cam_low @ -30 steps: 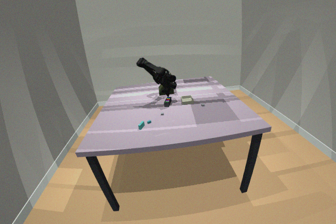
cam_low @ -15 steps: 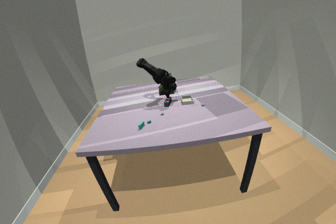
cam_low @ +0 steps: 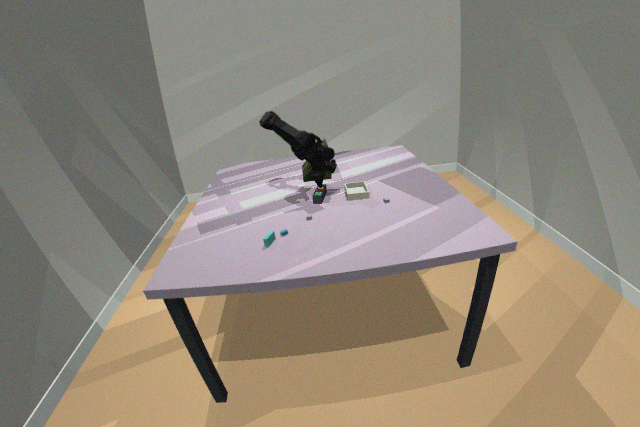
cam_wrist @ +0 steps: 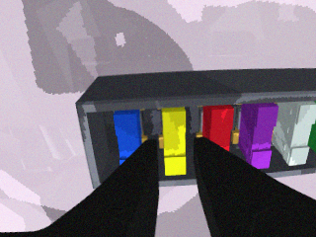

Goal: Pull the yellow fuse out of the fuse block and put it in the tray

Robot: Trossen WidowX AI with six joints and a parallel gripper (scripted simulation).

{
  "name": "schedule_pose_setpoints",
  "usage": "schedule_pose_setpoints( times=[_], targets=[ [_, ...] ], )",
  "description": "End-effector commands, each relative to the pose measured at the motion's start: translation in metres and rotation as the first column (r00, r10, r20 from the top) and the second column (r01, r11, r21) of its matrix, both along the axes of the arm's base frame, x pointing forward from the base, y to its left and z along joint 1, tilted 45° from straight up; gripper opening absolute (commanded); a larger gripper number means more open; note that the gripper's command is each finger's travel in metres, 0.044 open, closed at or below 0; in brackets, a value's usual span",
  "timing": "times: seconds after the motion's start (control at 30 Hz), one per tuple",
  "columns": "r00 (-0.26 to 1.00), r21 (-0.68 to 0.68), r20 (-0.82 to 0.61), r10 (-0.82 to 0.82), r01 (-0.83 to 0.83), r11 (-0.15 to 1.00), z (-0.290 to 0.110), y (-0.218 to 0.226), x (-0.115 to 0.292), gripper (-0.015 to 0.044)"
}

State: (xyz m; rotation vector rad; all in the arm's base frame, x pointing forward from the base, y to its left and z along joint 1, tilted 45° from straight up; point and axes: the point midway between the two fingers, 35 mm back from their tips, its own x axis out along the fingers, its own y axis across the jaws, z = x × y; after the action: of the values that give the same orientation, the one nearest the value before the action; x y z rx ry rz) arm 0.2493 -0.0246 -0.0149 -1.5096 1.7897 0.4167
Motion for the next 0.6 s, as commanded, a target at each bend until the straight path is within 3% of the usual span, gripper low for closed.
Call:
schedule_pose_setpoints(
  times=[0.0,0.4,0.57],
  targets=[
    [1.0,-0.004,-0.002,0.003,-0.003,1.0,-0.0015,-0.0021,-0.0001,0.0069],
    [1.0,-0.004,-0.002,0.003,-0.003,1.0,-0.0063,-0.0071,-0.0004,0.0069],
    [1.0,0.0,0.001,0.0,0.0,1.0,-0.0058,-0.0059,0.0003,0.0035]
  ],
)
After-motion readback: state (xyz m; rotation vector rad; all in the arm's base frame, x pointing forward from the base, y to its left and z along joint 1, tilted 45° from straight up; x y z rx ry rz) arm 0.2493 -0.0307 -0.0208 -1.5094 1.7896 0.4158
